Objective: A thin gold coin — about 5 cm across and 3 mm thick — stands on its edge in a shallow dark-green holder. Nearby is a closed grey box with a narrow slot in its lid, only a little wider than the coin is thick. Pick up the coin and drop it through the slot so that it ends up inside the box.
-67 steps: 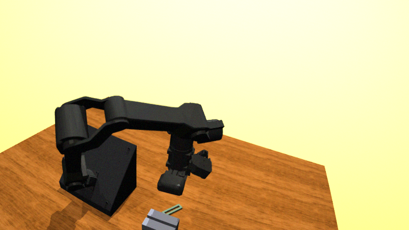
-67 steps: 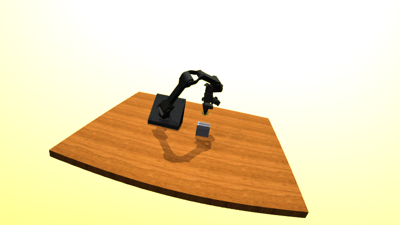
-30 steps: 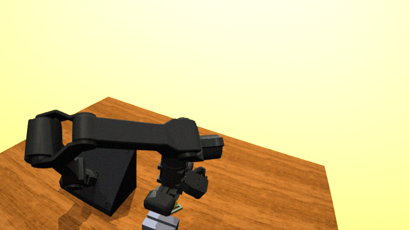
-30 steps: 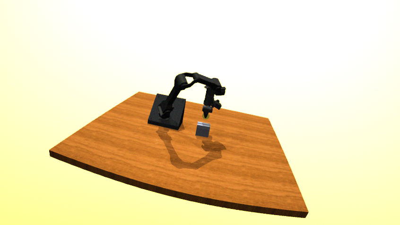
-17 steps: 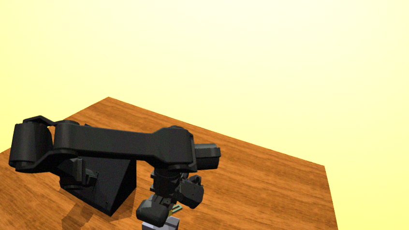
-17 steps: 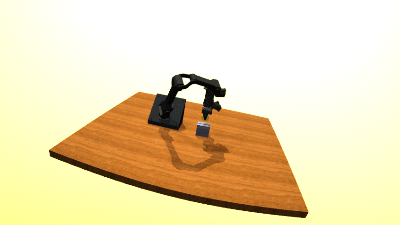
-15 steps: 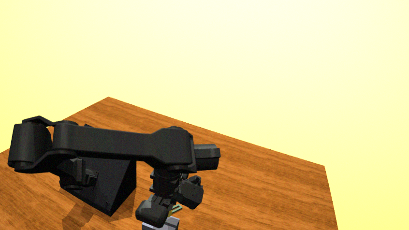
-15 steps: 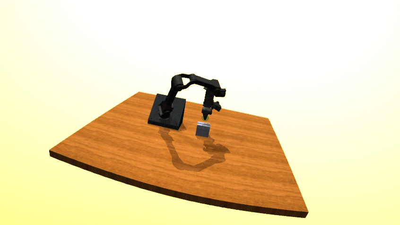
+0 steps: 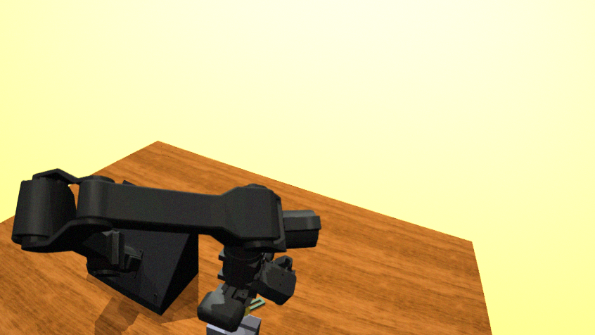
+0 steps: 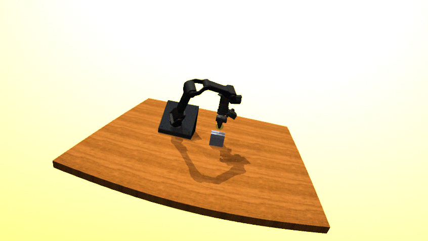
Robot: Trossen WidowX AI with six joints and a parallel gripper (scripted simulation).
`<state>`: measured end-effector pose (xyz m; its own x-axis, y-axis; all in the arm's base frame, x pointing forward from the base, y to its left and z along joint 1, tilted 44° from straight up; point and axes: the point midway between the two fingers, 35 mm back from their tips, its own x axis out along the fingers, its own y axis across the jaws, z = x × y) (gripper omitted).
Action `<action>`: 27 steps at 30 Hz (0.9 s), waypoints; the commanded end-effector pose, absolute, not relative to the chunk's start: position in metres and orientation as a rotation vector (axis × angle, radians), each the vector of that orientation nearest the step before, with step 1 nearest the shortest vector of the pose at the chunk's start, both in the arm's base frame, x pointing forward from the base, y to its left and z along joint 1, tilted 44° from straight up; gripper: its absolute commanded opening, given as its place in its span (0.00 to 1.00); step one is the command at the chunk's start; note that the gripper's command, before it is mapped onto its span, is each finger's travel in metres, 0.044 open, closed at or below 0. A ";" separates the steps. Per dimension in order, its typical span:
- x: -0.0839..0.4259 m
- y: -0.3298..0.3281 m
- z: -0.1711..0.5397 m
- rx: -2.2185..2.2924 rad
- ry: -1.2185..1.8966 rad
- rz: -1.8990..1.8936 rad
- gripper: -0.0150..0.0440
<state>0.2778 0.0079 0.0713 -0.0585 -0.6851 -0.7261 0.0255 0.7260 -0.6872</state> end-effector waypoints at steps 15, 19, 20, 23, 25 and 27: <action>0.277 0.005 0.075 -0.562 1.539 -0.626 0.25; 0.277 0.005 0.075 -0.562 1.539 -0.626 0.25; 0.277 0.005 0.075 -0.562 1.539 -0.626 0.25; 0.277 0.004 0.074 -0.562 1.539 -0.626 0.25; 0.277 0.003 0.073 -0.563 1.539 -0.626 0.25; 0.277 0.002 0.072 -0.564 1.540 -0.625 0.25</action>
<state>0.2767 0.0038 0.0735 -0.0612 -0.6819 -0.7289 0.0229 0.7291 -0.6840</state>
